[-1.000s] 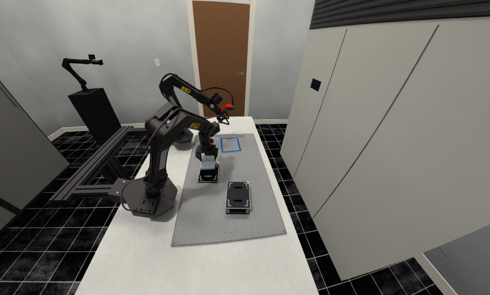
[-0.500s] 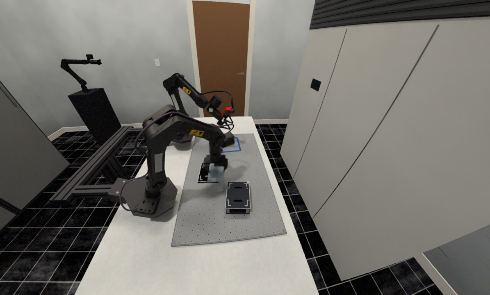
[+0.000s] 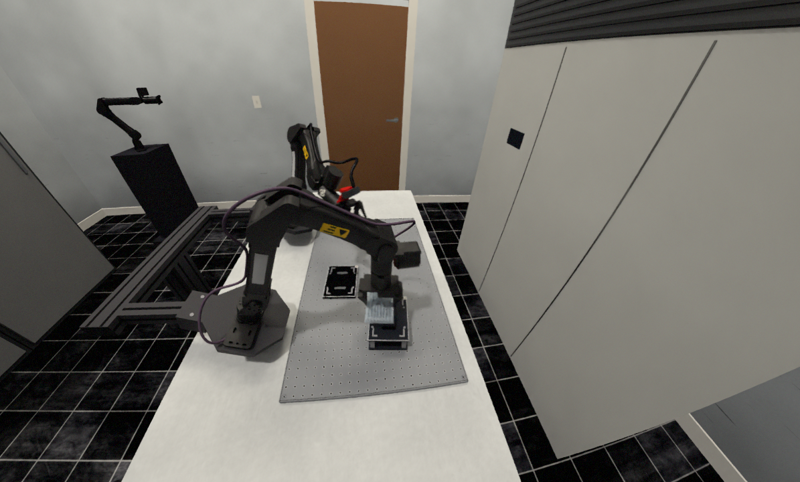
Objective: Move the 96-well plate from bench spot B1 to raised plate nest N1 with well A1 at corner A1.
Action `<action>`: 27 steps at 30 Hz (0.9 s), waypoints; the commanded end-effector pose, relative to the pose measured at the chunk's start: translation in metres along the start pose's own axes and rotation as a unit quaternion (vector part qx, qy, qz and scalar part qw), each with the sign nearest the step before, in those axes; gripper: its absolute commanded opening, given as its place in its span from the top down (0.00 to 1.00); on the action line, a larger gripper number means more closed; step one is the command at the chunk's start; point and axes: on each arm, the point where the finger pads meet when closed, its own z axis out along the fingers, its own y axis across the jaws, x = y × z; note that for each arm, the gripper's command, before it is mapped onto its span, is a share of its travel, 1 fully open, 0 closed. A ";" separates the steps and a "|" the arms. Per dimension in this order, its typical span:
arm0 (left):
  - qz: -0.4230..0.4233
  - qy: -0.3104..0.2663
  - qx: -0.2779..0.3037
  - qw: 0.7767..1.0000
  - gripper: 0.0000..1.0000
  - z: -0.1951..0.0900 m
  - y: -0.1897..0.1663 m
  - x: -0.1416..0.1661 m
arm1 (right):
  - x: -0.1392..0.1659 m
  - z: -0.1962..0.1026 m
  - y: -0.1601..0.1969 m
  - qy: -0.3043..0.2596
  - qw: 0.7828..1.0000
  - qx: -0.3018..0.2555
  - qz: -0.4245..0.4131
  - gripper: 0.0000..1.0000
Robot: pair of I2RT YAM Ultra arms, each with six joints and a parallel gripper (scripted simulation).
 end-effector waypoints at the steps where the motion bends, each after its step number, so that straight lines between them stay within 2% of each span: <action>1: 0.007 -0.061 0.021 0.998 0.00 -0.001 -0.041 -0.021 | 0.009 -0.010 -0.018 -0.016 1.000 0.002 -0.015 0.21; 8: 0.014 -0.076 0.083 0.994 0.00 -0.016 -0.098 -0.021 | 0.015 -0.014 -0.027 -0.015 1.000 0.011 -0.003 0.21; 14: 0.018 -0.073 0.099 0.992 0.00 -0.018 -0.109 -0.020 | 0.015 -0.014 -0.027 -0.015 1.000 0.011 -0.003 0.21; 27: 0.017 -0.074 0.099 0.992 0.00 -0.018 -0.109 -0.021 | 0.012 -0.017 -0.032 -0.011 1.000 0.007 -0.006 0.21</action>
